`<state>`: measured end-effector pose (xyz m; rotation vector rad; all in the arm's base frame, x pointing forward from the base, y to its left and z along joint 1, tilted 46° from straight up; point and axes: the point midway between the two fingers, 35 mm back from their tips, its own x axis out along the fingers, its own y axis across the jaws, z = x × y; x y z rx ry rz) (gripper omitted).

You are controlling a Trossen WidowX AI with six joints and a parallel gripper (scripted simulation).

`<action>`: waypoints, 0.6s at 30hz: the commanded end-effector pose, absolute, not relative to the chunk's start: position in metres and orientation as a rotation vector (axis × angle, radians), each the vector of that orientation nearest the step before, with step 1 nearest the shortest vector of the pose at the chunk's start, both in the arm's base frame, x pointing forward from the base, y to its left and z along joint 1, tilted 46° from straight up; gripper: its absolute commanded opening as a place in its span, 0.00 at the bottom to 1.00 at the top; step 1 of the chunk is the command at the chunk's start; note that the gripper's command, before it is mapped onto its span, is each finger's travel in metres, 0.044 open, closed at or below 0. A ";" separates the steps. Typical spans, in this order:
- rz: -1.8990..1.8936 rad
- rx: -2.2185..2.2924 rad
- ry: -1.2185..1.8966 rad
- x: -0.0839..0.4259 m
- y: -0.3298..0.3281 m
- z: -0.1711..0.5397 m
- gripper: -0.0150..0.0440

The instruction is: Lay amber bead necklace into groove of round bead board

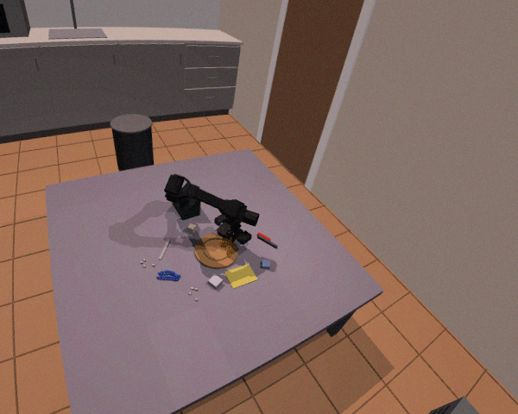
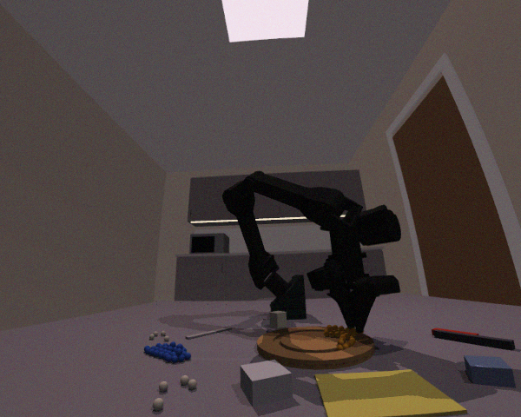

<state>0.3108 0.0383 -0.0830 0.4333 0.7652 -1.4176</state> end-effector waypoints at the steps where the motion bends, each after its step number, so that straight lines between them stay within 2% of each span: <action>1: -1.417 0.435 0.764 0.311 0.038 -0.083 0.25; 18: -1.415 0.425 0.768 0.311 0.056 -0.065 0.25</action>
